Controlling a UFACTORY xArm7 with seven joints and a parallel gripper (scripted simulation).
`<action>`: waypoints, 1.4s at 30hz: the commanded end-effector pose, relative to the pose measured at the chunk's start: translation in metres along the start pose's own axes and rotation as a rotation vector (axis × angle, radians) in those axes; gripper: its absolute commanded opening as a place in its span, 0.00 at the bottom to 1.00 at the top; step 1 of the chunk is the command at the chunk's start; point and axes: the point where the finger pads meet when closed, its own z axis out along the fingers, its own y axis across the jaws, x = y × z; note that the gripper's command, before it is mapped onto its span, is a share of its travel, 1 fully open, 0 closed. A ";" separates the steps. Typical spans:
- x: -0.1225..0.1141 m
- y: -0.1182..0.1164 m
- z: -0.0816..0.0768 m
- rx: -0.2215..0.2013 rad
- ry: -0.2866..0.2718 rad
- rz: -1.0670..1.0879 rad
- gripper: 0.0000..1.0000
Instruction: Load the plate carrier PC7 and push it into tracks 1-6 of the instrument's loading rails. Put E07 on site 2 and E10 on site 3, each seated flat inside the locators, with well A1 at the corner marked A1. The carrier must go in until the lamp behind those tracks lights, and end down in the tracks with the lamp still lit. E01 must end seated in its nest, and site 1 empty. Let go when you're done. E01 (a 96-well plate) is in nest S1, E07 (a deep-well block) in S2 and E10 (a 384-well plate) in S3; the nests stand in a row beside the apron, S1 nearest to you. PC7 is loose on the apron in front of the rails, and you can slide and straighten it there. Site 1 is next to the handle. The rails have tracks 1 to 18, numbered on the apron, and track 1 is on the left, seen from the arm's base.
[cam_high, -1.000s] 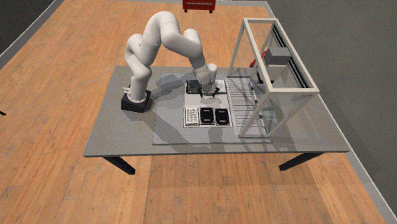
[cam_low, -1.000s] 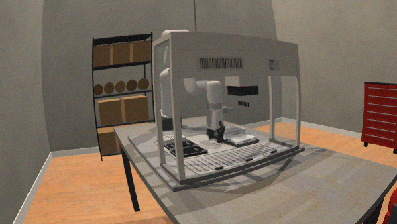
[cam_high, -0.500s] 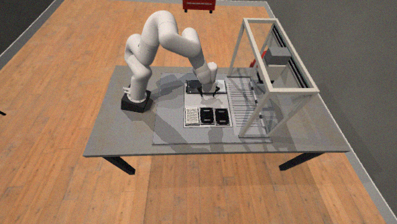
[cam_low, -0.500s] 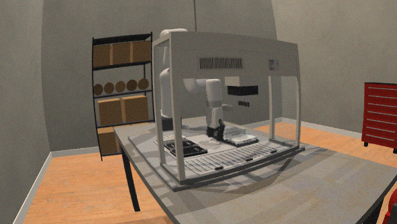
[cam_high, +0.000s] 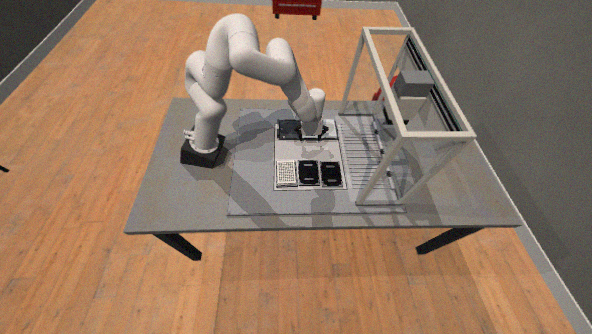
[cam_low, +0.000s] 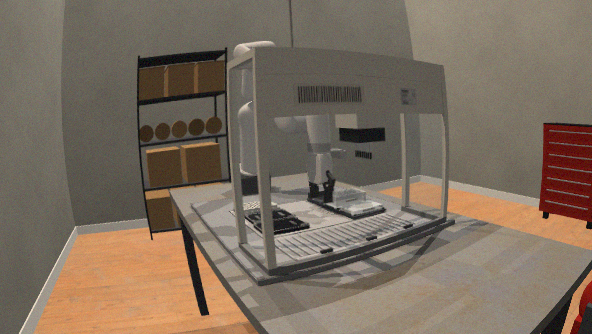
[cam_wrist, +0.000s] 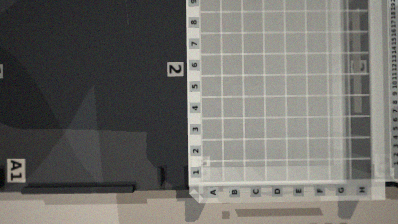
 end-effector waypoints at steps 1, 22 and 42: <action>0.000 0.001 -0.006 -0.003 0.001 0.000 1.00; 0.001 0.001 -0.037 -0.003 0.001 0.000 1.00; 0.001 0.001 -0.068 -0.003 0.001 0.000 1.00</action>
